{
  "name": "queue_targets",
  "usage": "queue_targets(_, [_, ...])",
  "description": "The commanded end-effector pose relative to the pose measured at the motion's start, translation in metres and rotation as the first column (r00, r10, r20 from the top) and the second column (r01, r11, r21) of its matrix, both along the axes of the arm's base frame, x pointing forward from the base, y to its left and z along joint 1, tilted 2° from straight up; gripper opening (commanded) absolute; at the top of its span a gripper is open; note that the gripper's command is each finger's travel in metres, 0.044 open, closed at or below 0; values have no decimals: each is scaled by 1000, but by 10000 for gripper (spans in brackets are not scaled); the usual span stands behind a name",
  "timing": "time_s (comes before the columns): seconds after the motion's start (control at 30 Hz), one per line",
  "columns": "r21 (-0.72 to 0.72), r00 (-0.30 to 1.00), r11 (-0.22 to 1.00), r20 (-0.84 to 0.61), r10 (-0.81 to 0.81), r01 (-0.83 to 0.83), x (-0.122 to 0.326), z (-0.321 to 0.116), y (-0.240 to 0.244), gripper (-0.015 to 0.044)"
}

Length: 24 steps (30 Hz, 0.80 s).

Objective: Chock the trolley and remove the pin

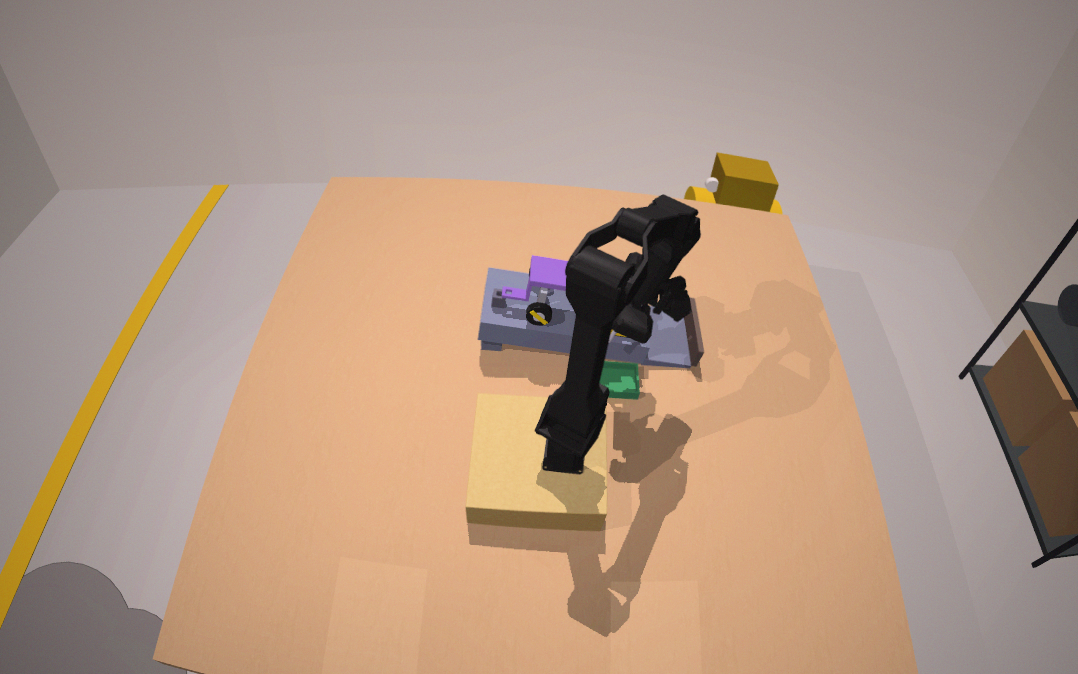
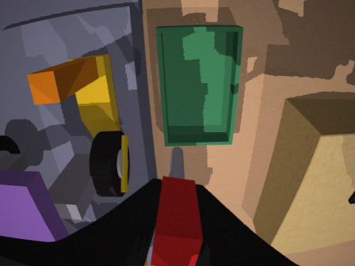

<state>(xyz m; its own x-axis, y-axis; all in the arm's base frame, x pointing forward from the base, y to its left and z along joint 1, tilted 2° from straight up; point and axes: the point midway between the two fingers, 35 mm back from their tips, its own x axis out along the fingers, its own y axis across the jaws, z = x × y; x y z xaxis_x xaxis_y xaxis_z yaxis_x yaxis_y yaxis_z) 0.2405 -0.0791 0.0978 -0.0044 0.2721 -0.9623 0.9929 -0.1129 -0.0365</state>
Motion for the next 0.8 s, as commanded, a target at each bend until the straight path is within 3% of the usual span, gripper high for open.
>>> queue_targets(0.0, [-25, 993, 993, -28, -116, 116, -2, -1, 1, 0])
queue_targets(0.37, [-102, 901, 902, -72, -428, 420, -3, -1, 4, 0])
queue_targets(0.77, [-187, 691, 692, -83, -718, 697, -3, -1, 6, 0])
